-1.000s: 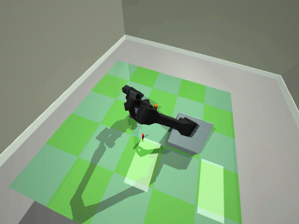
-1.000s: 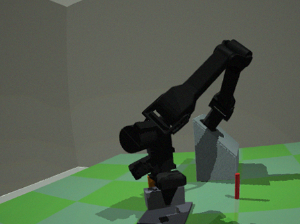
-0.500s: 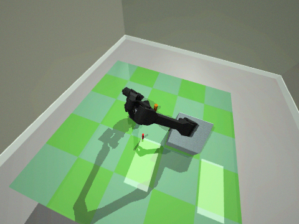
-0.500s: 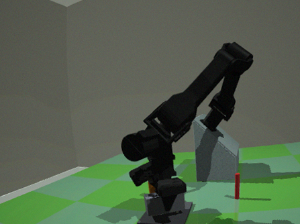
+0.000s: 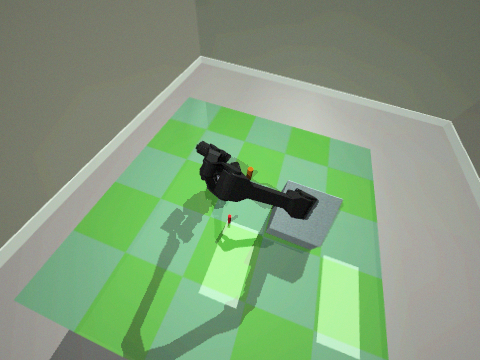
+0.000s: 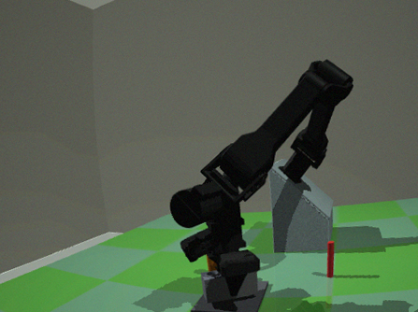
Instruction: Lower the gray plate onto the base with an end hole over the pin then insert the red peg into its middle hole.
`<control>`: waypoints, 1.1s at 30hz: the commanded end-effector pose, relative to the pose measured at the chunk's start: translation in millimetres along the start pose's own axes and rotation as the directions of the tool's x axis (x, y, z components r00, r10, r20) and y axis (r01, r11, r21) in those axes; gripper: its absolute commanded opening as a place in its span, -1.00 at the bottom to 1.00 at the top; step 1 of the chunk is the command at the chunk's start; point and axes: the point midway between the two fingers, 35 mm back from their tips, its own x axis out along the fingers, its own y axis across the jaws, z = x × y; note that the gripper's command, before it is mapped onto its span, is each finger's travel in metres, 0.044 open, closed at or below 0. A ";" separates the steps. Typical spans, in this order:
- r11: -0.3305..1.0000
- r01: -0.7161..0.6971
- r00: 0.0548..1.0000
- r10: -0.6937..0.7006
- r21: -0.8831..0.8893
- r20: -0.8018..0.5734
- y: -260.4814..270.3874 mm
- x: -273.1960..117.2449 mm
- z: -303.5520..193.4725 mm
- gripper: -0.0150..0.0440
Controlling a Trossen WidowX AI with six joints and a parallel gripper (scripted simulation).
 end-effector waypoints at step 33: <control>1.000 0.001 1.000 -0.001 0.002 -0.001 0.9 -117.6 3.8 1.00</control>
